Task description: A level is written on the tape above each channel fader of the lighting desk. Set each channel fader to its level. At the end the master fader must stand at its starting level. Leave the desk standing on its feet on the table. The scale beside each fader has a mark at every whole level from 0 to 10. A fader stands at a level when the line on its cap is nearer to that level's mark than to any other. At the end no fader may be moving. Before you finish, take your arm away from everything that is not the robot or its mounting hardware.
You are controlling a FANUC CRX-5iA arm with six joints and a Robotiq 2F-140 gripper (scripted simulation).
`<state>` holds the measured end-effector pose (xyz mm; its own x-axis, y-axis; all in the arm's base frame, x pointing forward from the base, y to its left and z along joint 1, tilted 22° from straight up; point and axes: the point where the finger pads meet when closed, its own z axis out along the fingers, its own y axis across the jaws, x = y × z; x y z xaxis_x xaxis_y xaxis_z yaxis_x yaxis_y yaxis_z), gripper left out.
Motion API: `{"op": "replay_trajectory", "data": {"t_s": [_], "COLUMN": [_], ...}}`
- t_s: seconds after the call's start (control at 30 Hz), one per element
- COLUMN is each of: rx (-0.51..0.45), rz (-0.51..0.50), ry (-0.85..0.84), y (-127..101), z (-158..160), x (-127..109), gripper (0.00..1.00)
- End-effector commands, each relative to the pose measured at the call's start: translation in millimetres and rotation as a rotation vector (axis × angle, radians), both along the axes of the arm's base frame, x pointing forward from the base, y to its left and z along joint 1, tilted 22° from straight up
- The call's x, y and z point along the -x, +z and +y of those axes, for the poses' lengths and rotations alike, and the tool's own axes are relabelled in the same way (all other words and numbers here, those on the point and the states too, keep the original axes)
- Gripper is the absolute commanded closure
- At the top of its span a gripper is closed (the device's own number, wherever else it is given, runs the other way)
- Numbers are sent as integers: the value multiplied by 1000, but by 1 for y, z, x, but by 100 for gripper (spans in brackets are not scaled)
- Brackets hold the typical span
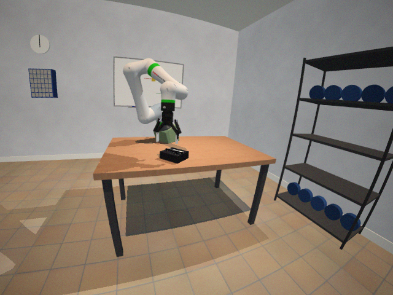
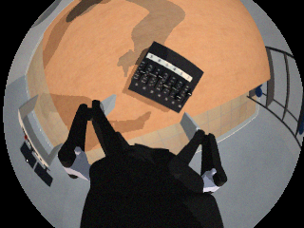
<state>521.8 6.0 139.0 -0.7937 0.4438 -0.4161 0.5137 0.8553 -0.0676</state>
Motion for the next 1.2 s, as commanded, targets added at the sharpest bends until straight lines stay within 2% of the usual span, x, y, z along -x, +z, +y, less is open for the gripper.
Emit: {"op": "replay_trajectory", "data": {"t_s": [0.0, 0.23, 1.17], "rx": [-18, -32, -32], "rz": [-115, -207, -207], "ry": [-254, -459, -459], "y": [0, 0, 0], "z": [0, 0, 0], "x": [0, 0, 0], "gripper": [0, 0, 0]}}
